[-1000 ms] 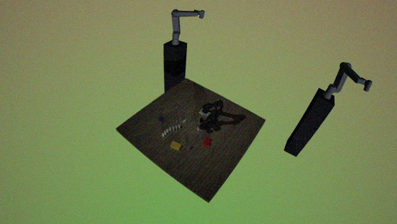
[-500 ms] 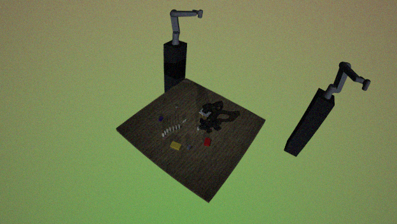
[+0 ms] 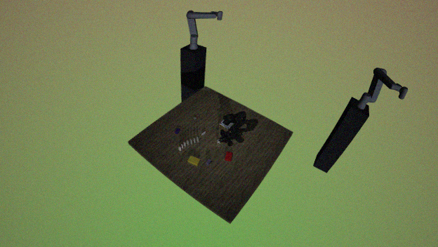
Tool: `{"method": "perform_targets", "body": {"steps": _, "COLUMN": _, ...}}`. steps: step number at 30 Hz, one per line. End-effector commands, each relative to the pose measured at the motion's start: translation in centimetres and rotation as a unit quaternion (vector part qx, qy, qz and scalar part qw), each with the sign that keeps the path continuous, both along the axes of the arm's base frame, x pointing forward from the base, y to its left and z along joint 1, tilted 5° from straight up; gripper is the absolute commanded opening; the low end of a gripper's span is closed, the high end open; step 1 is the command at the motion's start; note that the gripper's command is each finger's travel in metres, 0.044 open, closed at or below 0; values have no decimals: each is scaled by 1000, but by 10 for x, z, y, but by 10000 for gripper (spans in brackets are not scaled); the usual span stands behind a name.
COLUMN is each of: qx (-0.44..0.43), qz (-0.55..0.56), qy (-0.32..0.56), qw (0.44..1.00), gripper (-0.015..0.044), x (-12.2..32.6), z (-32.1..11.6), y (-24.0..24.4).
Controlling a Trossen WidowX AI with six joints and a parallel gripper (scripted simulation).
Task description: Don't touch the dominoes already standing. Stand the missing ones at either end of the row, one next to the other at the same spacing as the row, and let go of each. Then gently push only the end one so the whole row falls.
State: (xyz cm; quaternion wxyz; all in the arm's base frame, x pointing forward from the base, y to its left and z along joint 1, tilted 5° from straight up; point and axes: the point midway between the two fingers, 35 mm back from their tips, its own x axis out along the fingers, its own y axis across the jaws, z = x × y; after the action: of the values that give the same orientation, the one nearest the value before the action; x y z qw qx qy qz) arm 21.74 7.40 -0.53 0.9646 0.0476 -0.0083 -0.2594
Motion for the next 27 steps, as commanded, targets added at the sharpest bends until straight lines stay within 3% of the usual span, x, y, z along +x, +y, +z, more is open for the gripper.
{"method": "perform_targets", "body": {"steps": 1, "qx": -2, "qz": 0, "qy": 3, "qw": 1000, "gripper": 26, "x": 0, "z": 1, "y": -3}}
{"method": "perform_targets", "body": {"steps": 11, "qx": -2, "qz": 0, "qy": 3, "qw": 1000, "gripper": 26, "x": 0, "z": 1, "y": -3}}
{"method": "perform_targets", "body": {"steps": 27, "qx": -2, "qz": 0, "qy": 2, "qw": 1000, "gripper": 440, "x": 0, "z": 2, "y": -3}}
